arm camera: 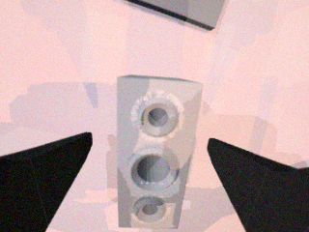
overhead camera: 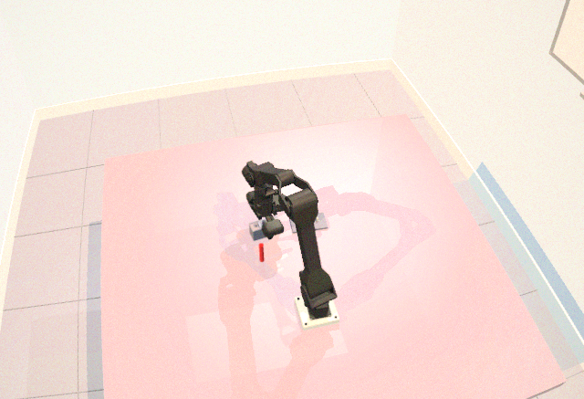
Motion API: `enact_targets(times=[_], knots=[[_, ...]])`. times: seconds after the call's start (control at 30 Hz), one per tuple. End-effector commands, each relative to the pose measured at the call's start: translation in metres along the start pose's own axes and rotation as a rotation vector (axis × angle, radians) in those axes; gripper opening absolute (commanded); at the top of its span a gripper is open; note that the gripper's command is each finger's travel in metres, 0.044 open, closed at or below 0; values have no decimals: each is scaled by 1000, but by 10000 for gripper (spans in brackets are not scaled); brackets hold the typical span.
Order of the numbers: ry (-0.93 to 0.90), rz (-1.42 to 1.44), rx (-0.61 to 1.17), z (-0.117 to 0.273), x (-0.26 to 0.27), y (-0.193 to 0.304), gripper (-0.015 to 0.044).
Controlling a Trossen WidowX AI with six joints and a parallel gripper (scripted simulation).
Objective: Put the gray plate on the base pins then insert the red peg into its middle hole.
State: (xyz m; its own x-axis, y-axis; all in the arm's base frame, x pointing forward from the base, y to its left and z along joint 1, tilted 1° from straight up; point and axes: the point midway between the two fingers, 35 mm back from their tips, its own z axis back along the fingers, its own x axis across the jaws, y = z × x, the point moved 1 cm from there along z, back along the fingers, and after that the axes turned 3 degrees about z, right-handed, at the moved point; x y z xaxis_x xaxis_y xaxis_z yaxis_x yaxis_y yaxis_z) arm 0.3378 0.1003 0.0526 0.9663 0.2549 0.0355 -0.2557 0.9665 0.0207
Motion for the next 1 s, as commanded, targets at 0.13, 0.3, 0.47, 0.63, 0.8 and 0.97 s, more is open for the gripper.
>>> enact_targets(times=[0.13,0.3,0.47,0.63,0.8,0.97], knots=[[1,-6,4,-11,-1,1,440],[1,-6,4,-11,-1,1,309],[1,-6,4,-11,-1,1,177],[1,-6,4,-11,-1,1,85],[1,-6,4,-11,-1,1,52],[1,-6,4,-11,-1,1,19]])
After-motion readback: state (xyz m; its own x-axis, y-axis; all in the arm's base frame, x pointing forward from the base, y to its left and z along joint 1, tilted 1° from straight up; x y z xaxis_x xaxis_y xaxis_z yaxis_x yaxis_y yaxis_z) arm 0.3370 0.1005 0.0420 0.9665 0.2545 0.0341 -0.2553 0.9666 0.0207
